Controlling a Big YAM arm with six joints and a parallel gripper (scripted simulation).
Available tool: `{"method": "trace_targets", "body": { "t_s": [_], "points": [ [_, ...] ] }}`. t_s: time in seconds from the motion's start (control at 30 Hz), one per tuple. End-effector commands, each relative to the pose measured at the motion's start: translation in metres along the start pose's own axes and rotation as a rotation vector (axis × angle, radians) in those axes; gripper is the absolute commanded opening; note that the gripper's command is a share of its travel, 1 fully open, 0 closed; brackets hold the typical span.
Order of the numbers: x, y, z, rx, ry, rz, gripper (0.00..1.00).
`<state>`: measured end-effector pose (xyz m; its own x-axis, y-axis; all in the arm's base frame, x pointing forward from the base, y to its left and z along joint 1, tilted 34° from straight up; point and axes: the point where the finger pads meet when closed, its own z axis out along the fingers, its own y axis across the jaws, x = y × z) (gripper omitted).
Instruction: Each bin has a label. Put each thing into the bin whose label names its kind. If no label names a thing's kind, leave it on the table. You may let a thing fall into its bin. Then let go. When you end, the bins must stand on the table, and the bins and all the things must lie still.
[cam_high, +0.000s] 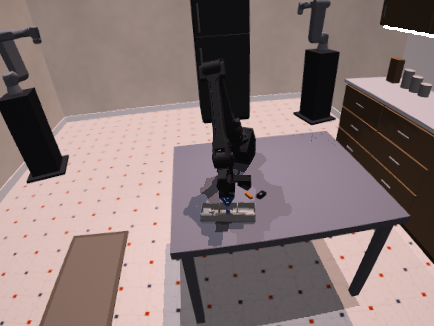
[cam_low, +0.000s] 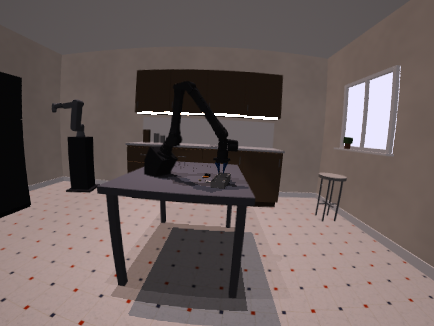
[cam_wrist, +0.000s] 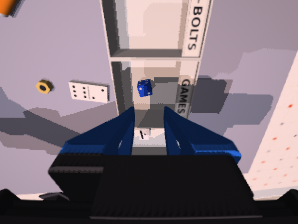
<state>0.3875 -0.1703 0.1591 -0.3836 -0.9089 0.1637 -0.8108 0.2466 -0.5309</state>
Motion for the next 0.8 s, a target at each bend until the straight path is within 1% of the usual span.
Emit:
{"method": "trace_targets", "body": {
  "t_s": [0.0, 0.03, 0.07, 0.13, 0.17, 0.23, 0.47, 0.53, 0.6, 0.63, 0.77],
  "points": [
    [-0.003, -0.002, -0.007, 0.006, -0.005, 0.002, 0.3],
    [-0.003, -0.002, -0.007, 0.006, -0.005, 0.002, 0.3],
    [-0.003, -0.018, -0.018, 0.049, -0.006, 0.008, 0.3],
    [-0.004, -0.017, -0.018, 0.049, -0.006, 0.005, 0.3],
    [0.004, 0.001, -0.011, 0.04, 0.001, 0.073, 0.39],
    [0.008, 0.018, -0.01, 0.038, 0.0, 0.176, 0.39],
    [0.017, 0.074, -0.009, 0.006, -0.006, 0.352, 0.39],
    [0.013, 0.073, -0.009, -0.002, -0.01, 0.406, 0.39],
    [0.013, 0.073, -0.009, -0.002, -0.01, 0.406, 0.39],
    [0.009, 0.073, -0.01, -0.001, -0.011, 0.473, 0.39],
    [0.009, 0.073, -0.01, -0.009, -0.011, 0.579, 0.39]
  ]
}}
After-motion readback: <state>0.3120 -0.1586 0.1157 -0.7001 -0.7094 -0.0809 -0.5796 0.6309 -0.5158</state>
